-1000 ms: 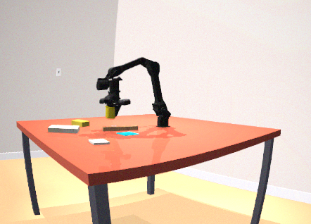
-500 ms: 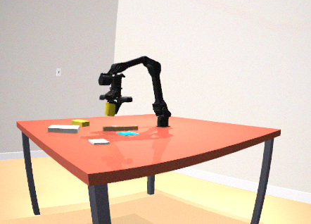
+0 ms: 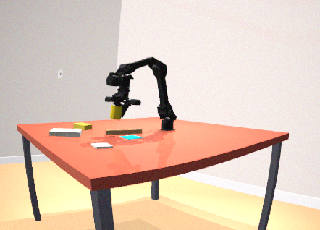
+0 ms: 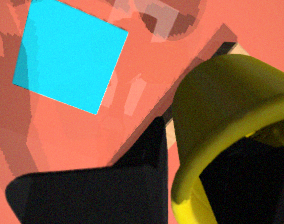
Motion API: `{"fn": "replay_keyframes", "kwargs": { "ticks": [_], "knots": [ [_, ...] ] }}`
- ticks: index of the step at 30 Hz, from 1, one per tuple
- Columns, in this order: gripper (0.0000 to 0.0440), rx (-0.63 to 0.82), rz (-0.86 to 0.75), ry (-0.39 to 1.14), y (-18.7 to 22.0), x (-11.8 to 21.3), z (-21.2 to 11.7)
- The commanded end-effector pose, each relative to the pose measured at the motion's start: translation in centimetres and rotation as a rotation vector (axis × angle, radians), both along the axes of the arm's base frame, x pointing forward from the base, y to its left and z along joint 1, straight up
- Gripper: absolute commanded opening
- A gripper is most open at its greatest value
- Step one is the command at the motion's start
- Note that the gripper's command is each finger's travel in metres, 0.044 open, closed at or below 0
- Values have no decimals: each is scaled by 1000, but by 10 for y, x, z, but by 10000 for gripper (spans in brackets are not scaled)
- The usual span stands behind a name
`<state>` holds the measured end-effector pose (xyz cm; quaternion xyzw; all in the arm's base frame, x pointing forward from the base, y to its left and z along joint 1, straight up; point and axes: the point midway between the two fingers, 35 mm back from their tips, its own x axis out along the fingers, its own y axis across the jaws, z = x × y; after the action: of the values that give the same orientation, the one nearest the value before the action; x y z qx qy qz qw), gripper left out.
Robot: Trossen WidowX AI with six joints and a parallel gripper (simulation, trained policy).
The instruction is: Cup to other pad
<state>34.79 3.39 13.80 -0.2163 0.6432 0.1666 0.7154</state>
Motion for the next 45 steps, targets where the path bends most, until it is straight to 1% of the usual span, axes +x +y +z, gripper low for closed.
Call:
{"fn": "replay_keyframes", "kwargs": {
  "ticks": [1, 11, 19, 25, 33, 39, 45],
  "knots": [
    [0, 11, 13, -15, 16, 2, 0],
    [0, 26, 51, -39, 59, 2, -6],
    [0, 34, 69, -48, 91, -3, -19],
    [0, 29, 65, -49, 103, -8, -35],
    [4, 20, 46, -41, 109, -16, -58],
    [29, 13, 33, -43, 108, -20, -71],
    [69, 20, 18, -52, 106, -20, -77]
  ]
}}
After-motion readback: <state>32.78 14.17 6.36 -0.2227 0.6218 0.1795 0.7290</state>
